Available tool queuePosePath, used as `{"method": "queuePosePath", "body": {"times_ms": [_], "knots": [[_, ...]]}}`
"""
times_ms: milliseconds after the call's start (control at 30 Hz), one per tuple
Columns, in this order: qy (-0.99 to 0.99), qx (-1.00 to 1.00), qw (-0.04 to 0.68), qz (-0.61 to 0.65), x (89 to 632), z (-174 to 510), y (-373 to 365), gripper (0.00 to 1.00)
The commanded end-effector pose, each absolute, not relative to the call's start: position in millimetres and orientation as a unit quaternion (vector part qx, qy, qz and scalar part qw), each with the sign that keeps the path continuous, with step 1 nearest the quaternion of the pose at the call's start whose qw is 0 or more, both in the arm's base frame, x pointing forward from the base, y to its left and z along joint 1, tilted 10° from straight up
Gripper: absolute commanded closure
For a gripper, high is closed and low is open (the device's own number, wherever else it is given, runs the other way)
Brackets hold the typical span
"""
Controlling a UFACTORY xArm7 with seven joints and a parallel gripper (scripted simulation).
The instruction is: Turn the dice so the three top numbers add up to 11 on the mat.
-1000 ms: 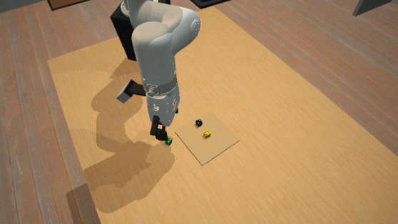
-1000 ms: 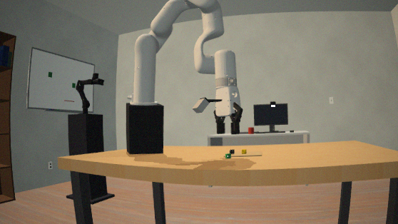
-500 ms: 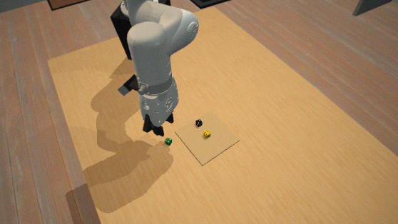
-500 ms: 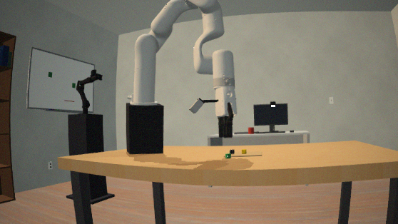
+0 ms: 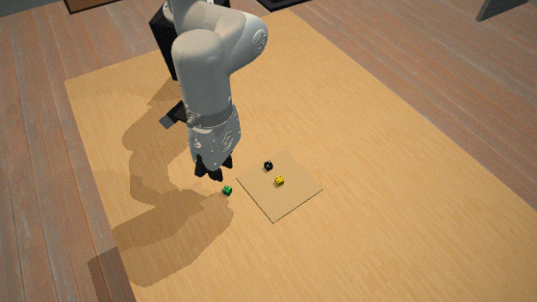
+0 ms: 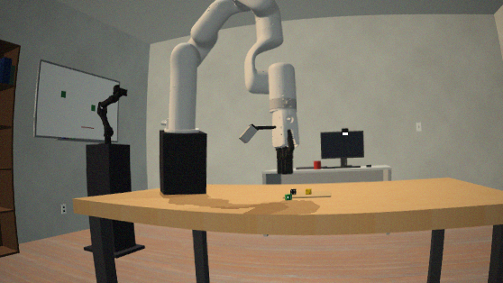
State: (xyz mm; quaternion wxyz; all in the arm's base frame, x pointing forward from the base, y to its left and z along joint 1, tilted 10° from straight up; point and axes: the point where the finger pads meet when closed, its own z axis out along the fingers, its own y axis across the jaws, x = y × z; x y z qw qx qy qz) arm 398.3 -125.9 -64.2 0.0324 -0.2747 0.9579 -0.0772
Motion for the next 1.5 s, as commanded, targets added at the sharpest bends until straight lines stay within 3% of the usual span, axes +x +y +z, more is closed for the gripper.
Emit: {"method": "queuePosePath", "body": {"times_ms": [0,1467], "knots": [[0.958,-0.275,0.034,-0.078,399,-63,-126,0.69],[0.958,-0.274,0.033,-0.078,402,-86,-129,0.69]]}}
